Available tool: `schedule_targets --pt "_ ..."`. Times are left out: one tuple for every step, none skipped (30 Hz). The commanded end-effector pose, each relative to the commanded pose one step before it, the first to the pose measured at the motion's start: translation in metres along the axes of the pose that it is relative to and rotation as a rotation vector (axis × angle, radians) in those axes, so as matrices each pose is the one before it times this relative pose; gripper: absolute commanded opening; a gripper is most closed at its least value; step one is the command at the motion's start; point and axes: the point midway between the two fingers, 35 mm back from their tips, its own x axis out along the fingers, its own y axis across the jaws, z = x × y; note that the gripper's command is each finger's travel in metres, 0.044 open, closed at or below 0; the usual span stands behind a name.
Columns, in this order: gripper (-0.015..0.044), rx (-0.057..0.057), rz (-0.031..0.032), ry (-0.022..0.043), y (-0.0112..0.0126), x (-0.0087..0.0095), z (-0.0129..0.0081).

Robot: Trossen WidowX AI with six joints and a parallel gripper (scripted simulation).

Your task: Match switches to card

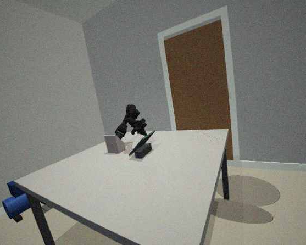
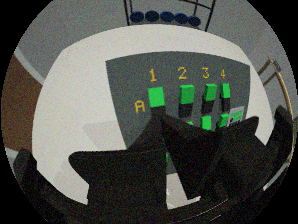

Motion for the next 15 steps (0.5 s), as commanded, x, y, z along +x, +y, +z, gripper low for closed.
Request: schedule_targets --pt "0.0000 0.0027 -0.00448 -0.00102 -0.00081 0.00057 0.00000" --pt "0.0000 0.0000 0.00001 0.00000 0.00000 0.00013 0.00000" --pt "0.0000 0.0000 0.00001 0.00000 0.00000 0.00013 0.00000" --pt "0.0000 0.0000 0.00001 0.00000 0.00000 0.00013 0.00000" --pt "0.0000 0.0000 0.00001 0.00000 0.00000 0.00013 0.00000" --pt "0.0000 0.0000 0.00001 0.00000 0.00000 0.00013 0.00000" --pt "0.0000 0.0000 0.00001 0.00000 0.00000 0.00013 0.00000" --pt "0.0000 0.0000 0.00001 0.00000 0.00000 0.00013 0.00000" --pt "0.0000 0.0000 0.00001 0.00000 0.00000 0.00013 0.00000" --pt "0.0000 0.0000 0.00001 0.00000 0.00000 0.00013 0.00000" --pt "0.0000 0.0000 0.00001 0.00000 0.00000 0.00013 0.00000" --pt "0.0000 0.0000 0.00001 0.00000 0.00000 0.00013 0.00000" --pt "0.0000 0.0000 0.00001 0.00000 0.00000 0.00013 0.00000" --pt "0.0000 0.0000 0.00001 0.00000 0.00000 0.00013 0.00000" --pt "0.0000 0.0000 0.00001 0.00000 0.00000 0.00013 0.00000"
